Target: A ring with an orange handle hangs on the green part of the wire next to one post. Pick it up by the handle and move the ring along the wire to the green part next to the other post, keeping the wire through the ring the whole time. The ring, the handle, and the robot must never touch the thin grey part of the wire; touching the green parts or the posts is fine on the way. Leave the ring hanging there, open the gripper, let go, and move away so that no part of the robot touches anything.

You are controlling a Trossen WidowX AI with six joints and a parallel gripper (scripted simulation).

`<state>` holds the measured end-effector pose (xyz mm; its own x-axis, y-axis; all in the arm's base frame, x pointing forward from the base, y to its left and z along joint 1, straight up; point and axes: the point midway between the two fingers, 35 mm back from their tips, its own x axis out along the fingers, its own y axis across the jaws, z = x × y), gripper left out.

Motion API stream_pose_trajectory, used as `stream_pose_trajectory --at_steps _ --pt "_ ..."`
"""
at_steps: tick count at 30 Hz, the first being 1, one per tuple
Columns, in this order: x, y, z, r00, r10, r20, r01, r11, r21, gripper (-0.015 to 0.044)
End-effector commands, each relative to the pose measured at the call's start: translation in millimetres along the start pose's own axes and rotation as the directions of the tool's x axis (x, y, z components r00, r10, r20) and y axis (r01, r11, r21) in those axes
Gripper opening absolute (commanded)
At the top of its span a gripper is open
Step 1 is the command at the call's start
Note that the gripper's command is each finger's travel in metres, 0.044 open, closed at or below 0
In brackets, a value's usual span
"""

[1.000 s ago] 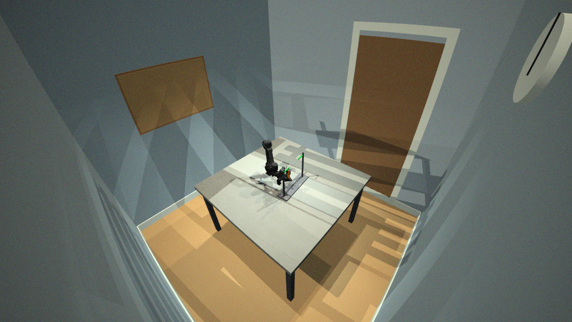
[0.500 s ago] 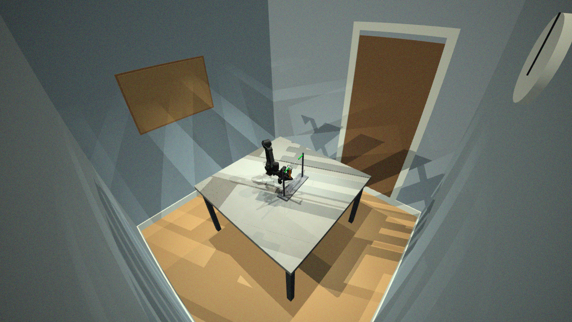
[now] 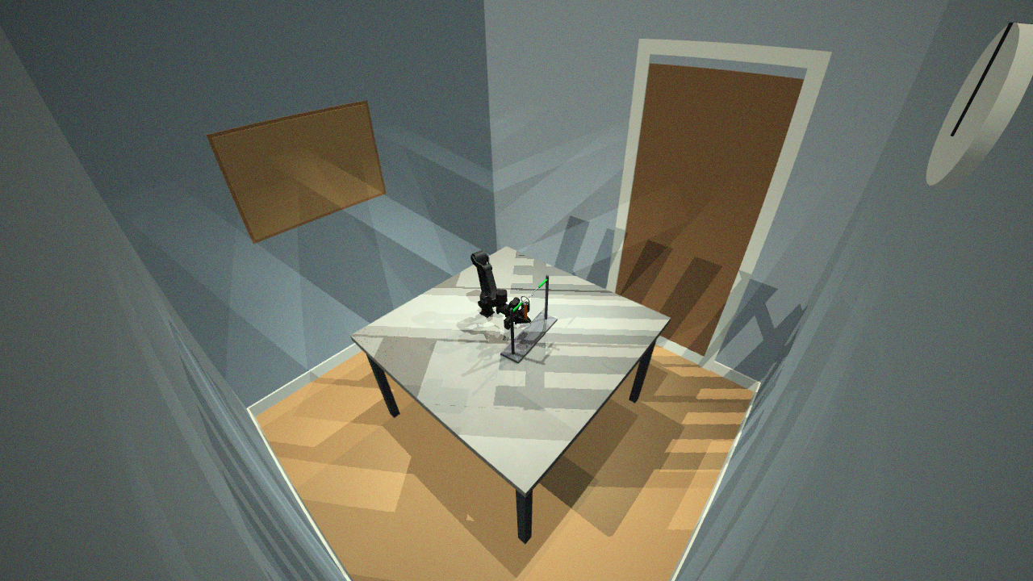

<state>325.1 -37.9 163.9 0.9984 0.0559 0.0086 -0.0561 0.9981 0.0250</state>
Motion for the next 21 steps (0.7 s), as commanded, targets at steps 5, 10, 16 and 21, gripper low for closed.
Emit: stream_pose_trajectory --at_steps 5,10,16,21 --pt "-1 12 1 0.998 -0.066 0.004 0.066 0.997 0.035 -0.015" --pt "0 20 2 0.994 -0.111 0.003 0.11 0.992 0.057 -0.015" --pt "2 28 3 0.988 -0.155 0.0 0.154 0.985 0.079 -0.015" --pt "3 35 3 0.984 -0.177 -0.002 0.177 0.98 0.091 -0.015"
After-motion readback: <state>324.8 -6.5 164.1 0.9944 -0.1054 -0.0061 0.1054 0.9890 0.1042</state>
